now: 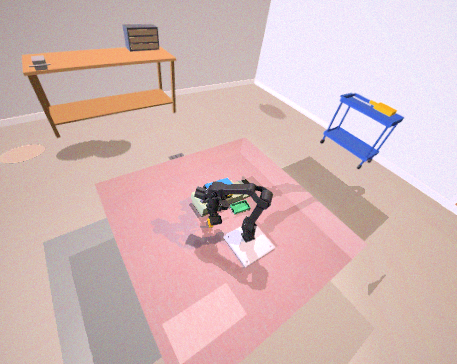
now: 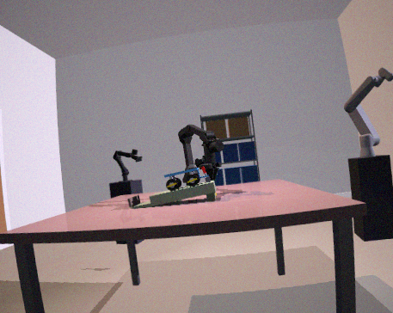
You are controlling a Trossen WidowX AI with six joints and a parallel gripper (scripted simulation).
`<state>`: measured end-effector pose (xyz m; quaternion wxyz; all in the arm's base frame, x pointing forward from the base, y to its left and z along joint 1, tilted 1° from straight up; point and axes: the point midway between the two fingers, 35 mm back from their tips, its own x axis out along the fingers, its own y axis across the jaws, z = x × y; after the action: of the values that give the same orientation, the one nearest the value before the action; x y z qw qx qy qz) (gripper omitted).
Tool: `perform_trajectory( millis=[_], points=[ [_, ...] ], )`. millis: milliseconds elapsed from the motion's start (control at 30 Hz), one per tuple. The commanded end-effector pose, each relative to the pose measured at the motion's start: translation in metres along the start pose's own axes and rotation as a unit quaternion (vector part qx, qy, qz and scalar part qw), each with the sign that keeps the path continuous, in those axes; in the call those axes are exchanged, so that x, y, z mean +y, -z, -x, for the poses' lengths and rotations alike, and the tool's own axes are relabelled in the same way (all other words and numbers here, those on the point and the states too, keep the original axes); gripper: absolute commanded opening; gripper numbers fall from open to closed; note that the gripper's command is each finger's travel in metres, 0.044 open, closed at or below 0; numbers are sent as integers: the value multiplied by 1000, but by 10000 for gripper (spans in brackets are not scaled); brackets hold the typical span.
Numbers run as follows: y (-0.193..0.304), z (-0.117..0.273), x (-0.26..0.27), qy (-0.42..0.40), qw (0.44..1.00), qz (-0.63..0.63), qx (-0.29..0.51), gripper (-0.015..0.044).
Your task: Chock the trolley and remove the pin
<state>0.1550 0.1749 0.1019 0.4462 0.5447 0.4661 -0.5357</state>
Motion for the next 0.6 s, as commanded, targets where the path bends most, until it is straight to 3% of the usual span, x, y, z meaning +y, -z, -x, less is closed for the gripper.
perform_trajectory(
  millis=[0, 567],
  points=[
    [-1, -5, 0, -1, 1000, -1, -2, 190],
    [-1, -32, 0, -1, 1000, -1, -2, 190]
  ],
)
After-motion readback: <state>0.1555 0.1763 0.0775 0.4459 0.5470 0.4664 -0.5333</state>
